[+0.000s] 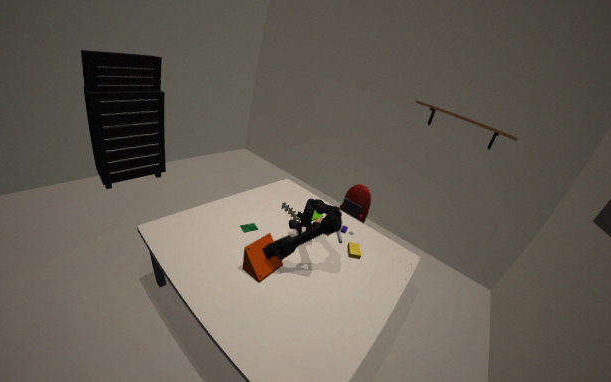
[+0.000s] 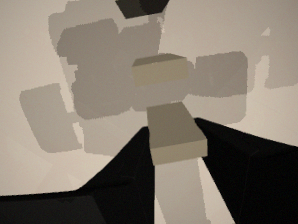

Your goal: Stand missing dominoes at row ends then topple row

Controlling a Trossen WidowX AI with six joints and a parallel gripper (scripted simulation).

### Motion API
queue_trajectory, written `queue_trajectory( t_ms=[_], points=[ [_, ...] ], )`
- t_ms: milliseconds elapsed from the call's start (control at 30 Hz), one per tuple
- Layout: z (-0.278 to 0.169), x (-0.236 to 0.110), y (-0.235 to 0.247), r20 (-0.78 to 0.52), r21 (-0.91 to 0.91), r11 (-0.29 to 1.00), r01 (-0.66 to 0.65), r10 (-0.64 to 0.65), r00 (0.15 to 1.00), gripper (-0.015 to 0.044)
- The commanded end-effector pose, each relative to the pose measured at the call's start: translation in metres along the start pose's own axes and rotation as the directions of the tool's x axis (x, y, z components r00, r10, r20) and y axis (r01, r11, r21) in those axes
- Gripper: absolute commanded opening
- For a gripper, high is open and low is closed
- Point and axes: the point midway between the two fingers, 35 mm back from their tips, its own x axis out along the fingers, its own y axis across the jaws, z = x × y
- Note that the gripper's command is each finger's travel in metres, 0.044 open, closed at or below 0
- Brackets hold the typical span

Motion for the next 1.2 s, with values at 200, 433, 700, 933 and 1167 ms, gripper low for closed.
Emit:
queue_trajectory(
  t_ms=[200, 433, 700, 933, 1167],
  points=[
    [-0.004, 0.011, 0.003, -0.011, -0.011, 1.000, 0.004, -0.004, 1.000, 0.0107],
    [-0.004, 0.011, 0.003, -0.011, -0.011, 1.000, 0.004, -0.004, 1.000, 0.0160],
    [-0.004, 0.011, 0.003, -0.011, -0.011, 1.000, 0.004, -0.004, 1.000, 0.0370],
    [-0.001, 0.001, 0.002, -0.008, -0.011, 1.000, 0.002, -0.002, 1.000, 0.0440],
    [0.001, -0.108, 0.002, -0.002, -0.007, 1.000, -0.005, 0.005, 1.000, 0.0440]
  ],
)
